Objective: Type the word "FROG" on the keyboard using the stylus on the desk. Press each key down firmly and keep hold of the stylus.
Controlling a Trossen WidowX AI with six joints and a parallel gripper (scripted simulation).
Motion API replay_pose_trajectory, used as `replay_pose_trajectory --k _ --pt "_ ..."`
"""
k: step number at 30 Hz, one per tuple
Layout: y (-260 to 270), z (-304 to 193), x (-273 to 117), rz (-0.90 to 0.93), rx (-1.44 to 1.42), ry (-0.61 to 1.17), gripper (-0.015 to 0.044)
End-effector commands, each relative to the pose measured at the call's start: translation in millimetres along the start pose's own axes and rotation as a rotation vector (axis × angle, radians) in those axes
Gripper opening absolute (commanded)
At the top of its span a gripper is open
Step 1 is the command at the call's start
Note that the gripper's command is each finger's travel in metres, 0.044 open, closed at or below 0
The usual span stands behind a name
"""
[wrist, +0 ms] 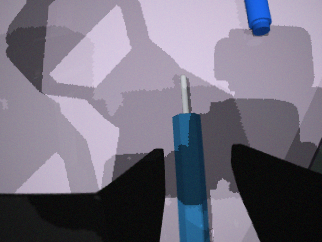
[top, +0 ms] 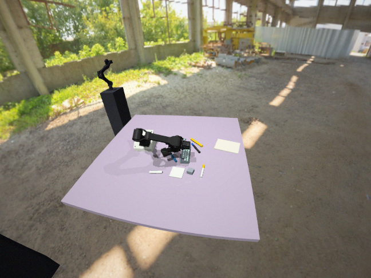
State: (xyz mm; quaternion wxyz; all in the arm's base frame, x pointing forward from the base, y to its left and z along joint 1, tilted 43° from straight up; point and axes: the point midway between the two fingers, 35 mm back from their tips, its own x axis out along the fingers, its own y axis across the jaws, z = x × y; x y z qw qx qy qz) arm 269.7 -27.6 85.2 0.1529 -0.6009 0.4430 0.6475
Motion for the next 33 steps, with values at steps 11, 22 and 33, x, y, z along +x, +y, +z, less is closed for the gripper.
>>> replay_pose_trajectory --k 11,22,33 --pt "1 -7 12 0.002 -0.006 0.003 0.0150" --pt "1 -12 22 0.002 -0.006 0.003 0.0150" --pt "1 -17 31 0.002 -0.006 0.004 0.0150"
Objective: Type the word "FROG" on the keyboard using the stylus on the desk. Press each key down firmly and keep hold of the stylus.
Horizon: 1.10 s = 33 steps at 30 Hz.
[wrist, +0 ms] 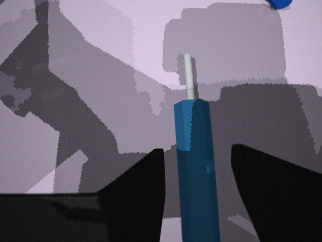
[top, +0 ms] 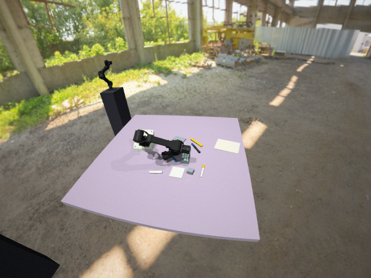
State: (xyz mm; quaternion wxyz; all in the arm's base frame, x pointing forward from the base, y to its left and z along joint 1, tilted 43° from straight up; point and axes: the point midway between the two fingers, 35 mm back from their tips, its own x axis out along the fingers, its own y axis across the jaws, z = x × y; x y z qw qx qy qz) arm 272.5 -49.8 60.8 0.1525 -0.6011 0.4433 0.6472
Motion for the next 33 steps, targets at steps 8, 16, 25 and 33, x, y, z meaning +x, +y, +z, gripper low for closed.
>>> replay_pose_trajectory --k 8,16,25,33 --pt "0 -5 9 0.002 -0.006 0.003 0.0150" --pt "0 -4 8 0.000 0.000 0.000 0.0005" --pt "0 -3 5 0.000 0.000 0.000 0.0000" --pt "0 19 -32 0.001 -0.001 -0.002 0.0000"
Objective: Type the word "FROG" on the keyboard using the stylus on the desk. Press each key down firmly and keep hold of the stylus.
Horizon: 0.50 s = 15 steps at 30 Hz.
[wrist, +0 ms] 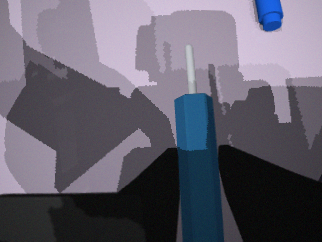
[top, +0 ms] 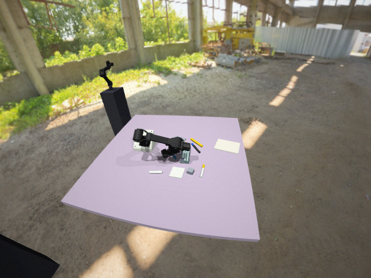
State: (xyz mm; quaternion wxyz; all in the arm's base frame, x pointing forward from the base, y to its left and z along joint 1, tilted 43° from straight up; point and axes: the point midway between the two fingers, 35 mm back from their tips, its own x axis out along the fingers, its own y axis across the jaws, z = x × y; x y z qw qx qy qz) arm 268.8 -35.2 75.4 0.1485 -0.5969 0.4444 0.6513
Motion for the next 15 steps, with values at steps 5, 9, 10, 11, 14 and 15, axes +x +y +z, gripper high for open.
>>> replay_pose_trajectory --k 5,9,10,11,14,15 --pt "-1 7 -15 -0.012 0.003 0.008 0.0000" --pt "-4 9 -15 -0.028 0.120 -0.007 0.0000" --pt "-5 9 -15 -0.033 0.155 -0.011 0.0000" --pt "-6 9 -15 -0.037 0.190 -0.016 0.0000" --pt "-9 11 -16 -0.050 0.295 -0.032 0.0000" --pt "-10 11 -16 -0.054 0.330 -0.037 0.0000"
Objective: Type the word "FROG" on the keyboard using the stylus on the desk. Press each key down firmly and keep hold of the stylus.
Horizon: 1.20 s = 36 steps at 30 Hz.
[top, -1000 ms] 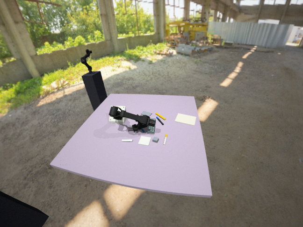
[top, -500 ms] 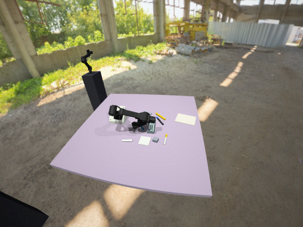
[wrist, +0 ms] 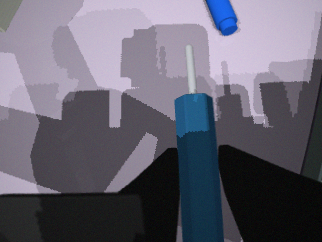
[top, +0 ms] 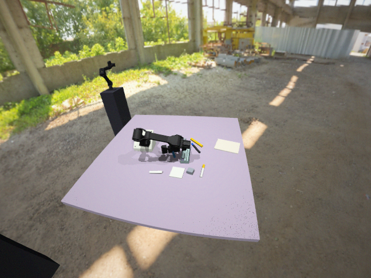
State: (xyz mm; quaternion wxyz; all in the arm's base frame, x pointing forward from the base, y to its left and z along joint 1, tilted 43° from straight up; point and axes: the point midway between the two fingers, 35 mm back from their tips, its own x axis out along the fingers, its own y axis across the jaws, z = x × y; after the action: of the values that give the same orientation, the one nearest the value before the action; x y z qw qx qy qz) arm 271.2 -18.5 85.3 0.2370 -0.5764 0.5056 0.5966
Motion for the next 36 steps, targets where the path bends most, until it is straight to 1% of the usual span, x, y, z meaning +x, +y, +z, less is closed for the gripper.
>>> replay_pose_trajectory --k 1,19,36 --pt "-4 3 -1 -0.016 0.125 -0.020 0.0000" --pt "-20 14 -3 -0.045 0.754 -0.135 0.0000" --pt "-36 25 -8 -0.007 1.339 -0.266 0.0000"
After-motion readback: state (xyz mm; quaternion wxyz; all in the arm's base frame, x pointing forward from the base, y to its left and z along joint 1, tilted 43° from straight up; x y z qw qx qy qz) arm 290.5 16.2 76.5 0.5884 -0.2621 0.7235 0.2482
